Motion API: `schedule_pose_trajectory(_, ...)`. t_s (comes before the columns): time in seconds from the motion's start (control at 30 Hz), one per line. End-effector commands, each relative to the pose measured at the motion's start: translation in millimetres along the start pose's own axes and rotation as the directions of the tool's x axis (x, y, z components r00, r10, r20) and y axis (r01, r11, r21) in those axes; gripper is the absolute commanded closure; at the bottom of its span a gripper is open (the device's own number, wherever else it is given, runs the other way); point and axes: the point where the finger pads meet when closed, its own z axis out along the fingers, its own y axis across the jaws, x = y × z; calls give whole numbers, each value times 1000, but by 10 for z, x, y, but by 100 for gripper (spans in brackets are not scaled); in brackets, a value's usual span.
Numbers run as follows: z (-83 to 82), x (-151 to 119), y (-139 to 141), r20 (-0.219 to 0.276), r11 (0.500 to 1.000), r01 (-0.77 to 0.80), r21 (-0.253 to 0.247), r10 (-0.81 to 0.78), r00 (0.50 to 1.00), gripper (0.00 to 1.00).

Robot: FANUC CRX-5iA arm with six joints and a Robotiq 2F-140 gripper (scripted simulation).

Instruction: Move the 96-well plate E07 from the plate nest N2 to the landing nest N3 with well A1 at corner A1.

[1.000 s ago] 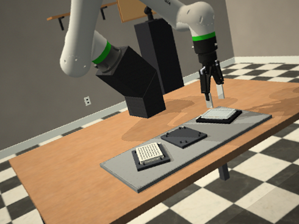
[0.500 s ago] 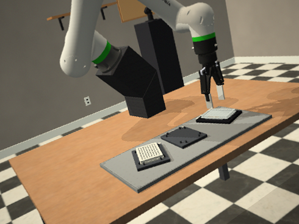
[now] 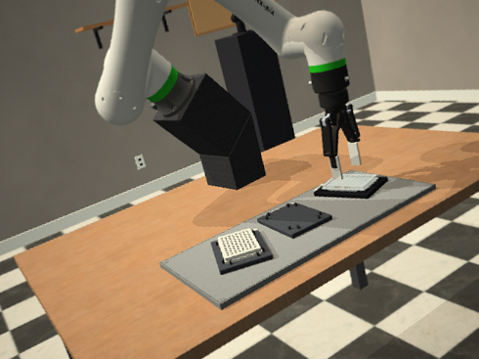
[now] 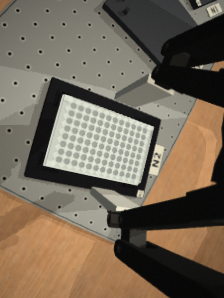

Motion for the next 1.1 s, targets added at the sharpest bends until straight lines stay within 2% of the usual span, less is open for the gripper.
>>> schedule_pose_trajectory(0.0, 11, 3, 1, 0, 1000, 0, 0, 0, 1000, 34)
schedule_pose_trajectory(0.4, 85, 11, 12, 0, 1000, 0, 0, 0, 1000, 34)
schedule_pose_trajectory(1.07, 93, 12, 13, 0, 1000, 0, 0, 0, 1000, 34)
